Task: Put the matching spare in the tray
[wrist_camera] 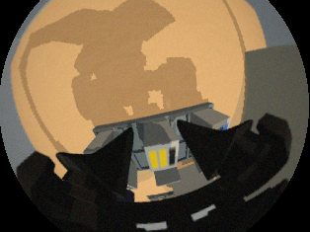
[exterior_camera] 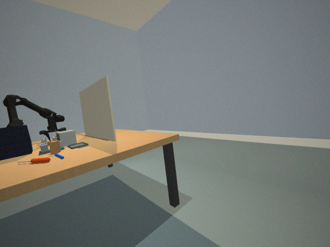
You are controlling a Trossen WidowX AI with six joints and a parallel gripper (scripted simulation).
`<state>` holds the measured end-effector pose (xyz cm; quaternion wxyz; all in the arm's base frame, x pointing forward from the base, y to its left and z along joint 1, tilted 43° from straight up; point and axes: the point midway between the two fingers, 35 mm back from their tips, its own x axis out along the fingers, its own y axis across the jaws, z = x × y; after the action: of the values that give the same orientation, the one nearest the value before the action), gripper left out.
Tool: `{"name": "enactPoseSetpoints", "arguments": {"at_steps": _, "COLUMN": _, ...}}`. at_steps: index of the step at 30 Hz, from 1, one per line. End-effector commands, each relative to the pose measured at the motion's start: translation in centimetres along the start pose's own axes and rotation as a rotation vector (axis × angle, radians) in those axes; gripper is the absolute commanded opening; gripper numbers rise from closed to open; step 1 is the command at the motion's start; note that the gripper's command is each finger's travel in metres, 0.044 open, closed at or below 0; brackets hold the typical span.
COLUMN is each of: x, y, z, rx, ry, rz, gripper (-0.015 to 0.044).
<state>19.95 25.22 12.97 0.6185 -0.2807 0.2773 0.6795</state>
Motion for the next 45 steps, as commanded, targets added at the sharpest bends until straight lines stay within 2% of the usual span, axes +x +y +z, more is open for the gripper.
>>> {"name": "enactPoseSetpoints", "arguments": {"at_steps": 1, "x": 0.07, "y": -0.06, "z": -0.11, "rx": 0.004, "ry": 0.006, "rz": -0.003, "gripper": 0.0300}}
{"name": "enactPoseSetpoints", "arguments": {"at_steps": 33, "x": 0.07, "y": -0.06, "z": -0.11, "rx": 0.004, "ry": 0.006, "rz": -0.003, "gripper": 0.0300}}
{"name": "enactPoseSetpoints", "arguments": {"at_steps": 37, "x": 0.00, "y": 0.00, "z": 0.00, "rx": 0.000, "ry": 0.000, "rz": 0.000, "gripper": 0.0195}}
{"name": "enactPoseSetpoints", "arguments": {"at_steps": 45, "x": 0.00, "y": 0.00, "z": 0.00, "rx": 0.000, "ry": 0.000, "rz": 0.000, "gripper": 0.0142}}
